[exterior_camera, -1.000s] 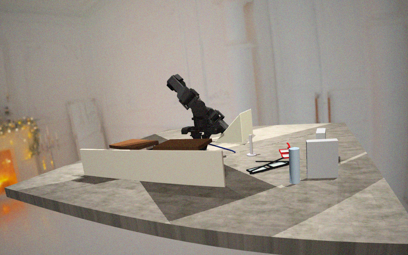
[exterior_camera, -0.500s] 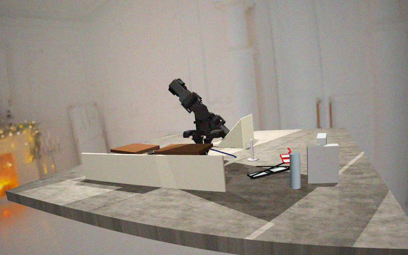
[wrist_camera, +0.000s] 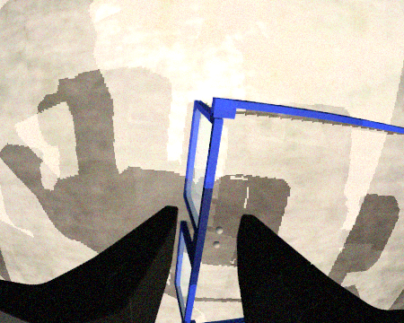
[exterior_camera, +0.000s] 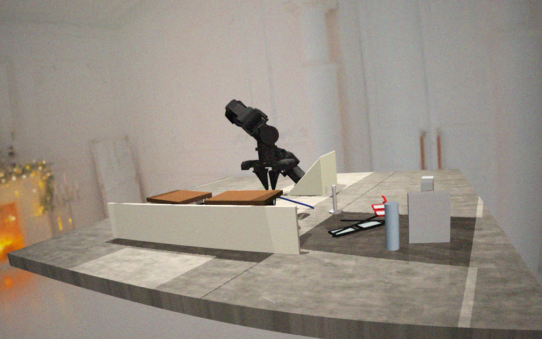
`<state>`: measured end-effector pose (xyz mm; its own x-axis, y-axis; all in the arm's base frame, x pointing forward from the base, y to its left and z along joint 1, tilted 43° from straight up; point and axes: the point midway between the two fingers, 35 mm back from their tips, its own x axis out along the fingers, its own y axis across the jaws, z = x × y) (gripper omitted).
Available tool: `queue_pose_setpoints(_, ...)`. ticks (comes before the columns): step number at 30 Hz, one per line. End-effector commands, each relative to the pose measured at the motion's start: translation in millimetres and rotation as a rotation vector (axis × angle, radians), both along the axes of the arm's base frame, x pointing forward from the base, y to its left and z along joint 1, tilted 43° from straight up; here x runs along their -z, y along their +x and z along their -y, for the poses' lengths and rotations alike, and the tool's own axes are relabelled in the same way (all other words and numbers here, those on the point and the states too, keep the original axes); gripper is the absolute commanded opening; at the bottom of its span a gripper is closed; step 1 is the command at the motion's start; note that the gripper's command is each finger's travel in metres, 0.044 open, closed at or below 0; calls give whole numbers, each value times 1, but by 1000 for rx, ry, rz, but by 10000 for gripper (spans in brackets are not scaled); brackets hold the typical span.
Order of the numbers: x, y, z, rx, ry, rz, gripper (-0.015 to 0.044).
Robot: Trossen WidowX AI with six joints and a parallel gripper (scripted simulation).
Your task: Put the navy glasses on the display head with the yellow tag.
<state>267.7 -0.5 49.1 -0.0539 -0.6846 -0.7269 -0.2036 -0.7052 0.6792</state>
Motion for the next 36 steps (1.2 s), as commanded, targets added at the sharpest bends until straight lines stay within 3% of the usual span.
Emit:
queue_pose_setpoints(1, -9, -1, -4, 8, 6, 7, 107)
queue_pose_setpoints(5, -3, 1, -2, -2, 2, 6, 200)
queue_pose_setpoints(14, -5, 1, -7, 1, 7, 1, 200)
queue_pose_setpoints(17, -5, 1, -7, 1, 7, 1, 140)
queue_pose_setpoints(36, 9, 2, 6, 1, 8, 1, 140)
